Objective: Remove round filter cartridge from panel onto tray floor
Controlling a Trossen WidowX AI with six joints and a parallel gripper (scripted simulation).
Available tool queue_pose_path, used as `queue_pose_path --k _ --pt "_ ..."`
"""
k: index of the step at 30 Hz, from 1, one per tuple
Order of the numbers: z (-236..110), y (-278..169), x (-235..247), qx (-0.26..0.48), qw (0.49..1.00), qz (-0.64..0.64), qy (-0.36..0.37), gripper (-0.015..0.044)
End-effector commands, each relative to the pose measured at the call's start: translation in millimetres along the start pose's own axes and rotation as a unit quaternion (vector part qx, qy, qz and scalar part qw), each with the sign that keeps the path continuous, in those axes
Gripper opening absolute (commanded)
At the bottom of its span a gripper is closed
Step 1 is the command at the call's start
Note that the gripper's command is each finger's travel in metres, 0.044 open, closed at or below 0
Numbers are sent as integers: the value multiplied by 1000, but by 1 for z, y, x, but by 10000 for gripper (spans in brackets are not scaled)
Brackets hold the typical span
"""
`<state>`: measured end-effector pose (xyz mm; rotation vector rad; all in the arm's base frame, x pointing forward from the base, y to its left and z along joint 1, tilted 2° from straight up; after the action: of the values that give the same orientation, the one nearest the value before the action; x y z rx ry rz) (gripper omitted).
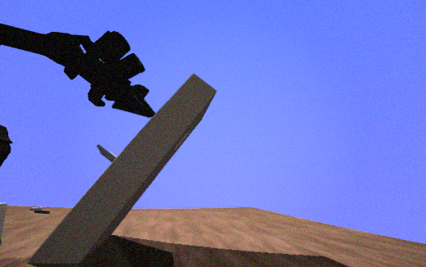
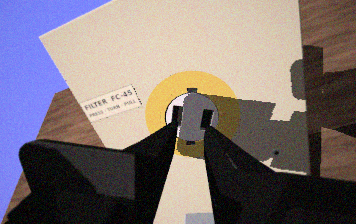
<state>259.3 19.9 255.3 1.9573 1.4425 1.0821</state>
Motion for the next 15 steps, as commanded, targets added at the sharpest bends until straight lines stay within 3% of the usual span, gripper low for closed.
queue_pose_path --k 1,15 --pt "8 -1 0 2 1000 2 1 95" --pt "19 -3 0 2 1000 2 1 95"
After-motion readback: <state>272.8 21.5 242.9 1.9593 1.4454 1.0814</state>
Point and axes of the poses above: the point midway between the two fingers, 35 mm back from their tips, its own z axis out along the fingers, its own x axis across the jaws, y = z × x, the point moved 7 cm from there along -z, back along the fingers, and after that the axes turned 4 degrees about -z, right-handed, at the moved point
